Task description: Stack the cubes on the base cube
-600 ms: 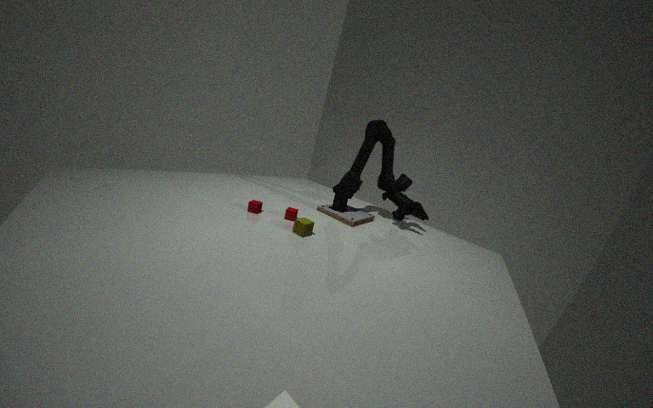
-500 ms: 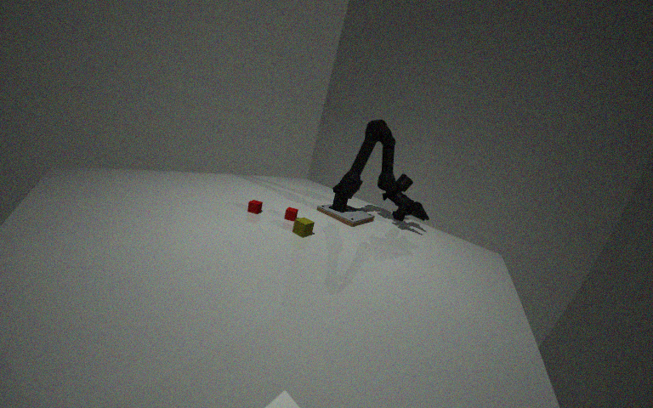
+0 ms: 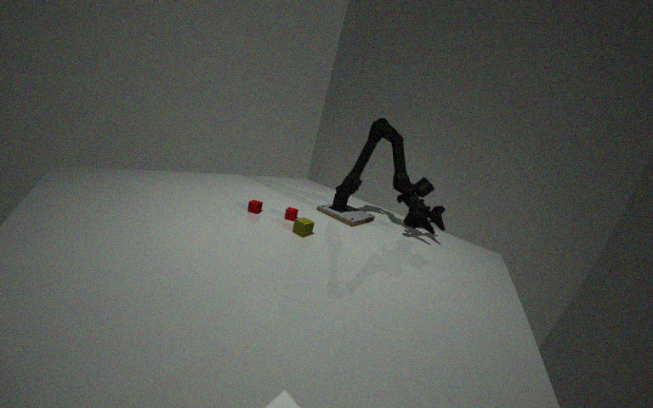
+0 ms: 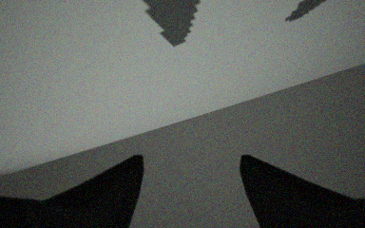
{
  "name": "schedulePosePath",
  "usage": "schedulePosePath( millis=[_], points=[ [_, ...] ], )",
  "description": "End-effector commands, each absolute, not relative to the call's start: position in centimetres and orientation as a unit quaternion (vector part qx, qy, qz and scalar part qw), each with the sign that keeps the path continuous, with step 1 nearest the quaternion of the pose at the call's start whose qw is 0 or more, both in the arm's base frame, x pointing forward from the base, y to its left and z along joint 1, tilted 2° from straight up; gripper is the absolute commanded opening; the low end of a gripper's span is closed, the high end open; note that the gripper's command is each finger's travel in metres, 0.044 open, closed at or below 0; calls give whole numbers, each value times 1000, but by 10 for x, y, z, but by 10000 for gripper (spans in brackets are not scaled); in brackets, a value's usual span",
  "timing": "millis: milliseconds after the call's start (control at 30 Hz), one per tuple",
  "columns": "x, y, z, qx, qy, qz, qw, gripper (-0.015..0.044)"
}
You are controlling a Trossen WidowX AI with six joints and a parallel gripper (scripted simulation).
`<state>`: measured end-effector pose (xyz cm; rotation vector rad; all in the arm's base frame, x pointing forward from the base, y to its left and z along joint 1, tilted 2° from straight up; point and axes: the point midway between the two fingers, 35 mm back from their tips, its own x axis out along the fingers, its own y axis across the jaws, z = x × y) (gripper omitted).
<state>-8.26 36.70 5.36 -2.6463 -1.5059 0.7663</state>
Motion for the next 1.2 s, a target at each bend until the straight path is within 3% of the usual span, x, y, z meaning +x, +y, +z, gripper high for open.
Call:
schedulePosePath(
  millis=[0,567,1167],
  points=[
    [-45,381,53,-860,-415,290,57,265],
    [117,385,56,-858,-121,397,303,265],
    [274,303,67,-704,218,365,569,265]
  ],
)
